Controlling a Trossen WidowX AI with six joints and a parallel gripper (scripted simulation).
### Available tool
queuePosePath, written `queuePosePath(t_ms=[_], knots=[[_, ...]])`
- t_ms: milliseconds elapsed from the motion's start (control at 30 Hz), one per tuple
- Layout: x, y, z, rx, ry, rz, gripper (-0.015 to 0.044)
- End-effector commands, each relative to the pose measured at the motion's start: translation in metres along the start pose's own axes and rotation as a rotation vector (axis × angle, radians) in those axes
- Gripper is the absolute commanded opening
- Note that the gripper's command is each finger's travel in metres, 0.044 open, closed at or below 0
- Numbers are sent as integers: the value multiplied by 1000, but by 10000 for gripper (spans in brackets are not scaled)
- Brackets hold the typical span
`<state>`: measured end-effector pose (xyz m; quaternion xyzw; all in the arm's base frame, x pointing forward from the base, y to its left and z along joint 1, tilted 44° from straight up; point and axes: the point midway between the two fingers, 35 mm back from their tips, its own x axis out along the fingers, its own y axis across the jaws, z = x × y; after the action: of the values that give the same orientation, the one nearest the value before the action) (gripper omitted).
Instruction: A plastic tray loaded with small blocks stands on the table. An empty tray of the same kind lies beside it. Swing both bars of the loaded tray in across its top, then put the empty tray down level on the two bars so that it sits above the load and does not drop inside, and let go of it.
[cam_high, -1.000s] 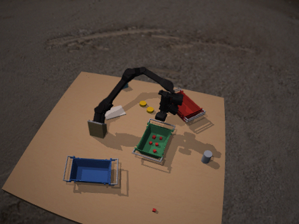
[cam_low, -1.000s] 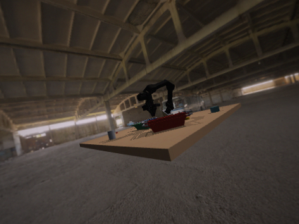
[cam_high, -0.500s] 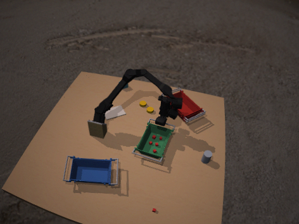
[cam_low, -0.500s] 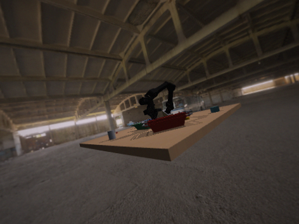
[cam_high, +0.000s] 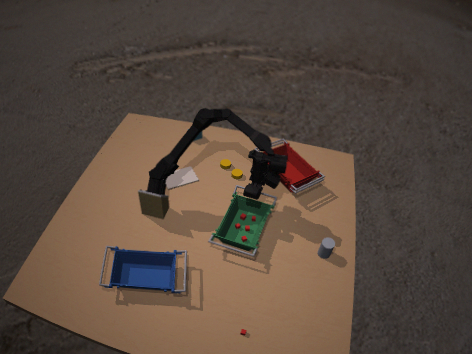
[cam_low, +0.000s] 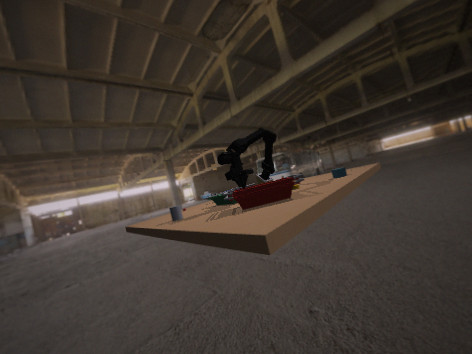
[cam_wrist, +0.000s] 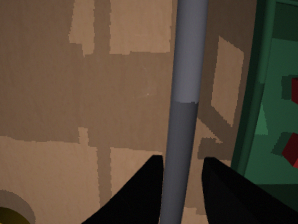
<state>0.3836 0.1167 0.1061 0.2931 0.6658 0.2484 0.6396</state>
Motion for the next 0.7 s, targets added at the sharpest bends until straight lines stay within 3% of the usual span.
queuePosePath(t_ms=[0,667], knots=[[-7,-15,1,5,-2,-12,82],[1,-63,2,6,-2,-14,82]])
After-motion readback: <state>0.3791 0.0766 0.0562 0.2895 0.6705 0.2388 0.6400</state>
